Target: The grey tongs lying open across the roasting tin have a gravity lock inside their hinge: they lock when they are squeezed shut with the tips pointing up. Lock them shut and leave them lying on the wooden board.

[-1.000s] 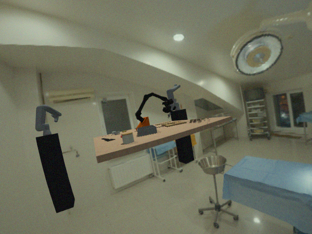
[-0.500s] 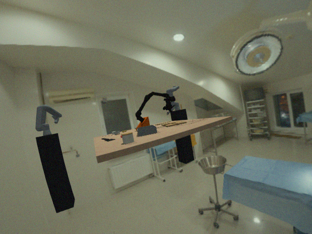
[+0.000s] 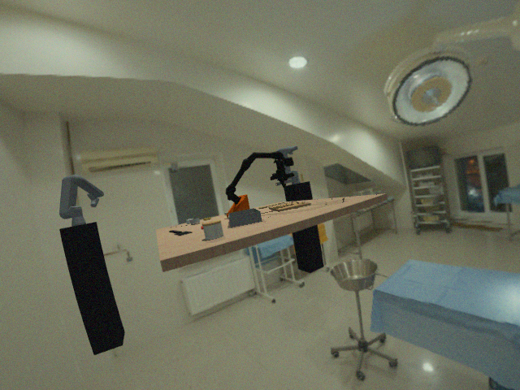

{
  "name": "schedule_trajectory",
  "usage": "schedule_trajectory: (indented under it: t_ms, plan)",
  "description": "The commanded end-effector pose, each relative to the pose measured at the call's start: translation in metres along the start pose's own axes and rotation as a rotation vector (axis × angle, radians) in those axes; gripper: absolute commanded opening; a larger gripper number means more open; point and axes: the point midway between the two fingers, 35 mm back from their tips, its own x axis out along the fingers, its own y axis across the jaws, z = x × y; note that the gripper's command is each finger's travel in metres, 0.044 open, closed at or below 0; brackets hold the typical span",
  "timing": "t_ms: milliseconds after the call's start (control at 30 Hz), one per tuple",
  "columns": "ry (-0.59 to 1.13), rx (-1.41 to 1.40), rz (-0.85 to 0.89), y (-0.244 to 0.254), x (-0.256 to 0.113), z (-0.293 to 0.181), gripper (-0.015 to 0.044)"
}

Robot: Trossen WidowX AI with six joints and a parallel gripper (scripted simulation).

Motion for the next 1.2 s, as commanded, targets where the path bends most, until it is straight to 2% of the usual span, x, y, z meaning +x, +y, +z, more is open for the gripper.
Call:
schedule_trajectory:
  t_ms: [0, 1167]
  plan:
    - [-0.006, -0.008, -0.007, -0.002, -0.004, 0.001, -0.015]
    - [-0.005, -0.007, -0.007, -0.006, 0.048, -0.002, -0.015]
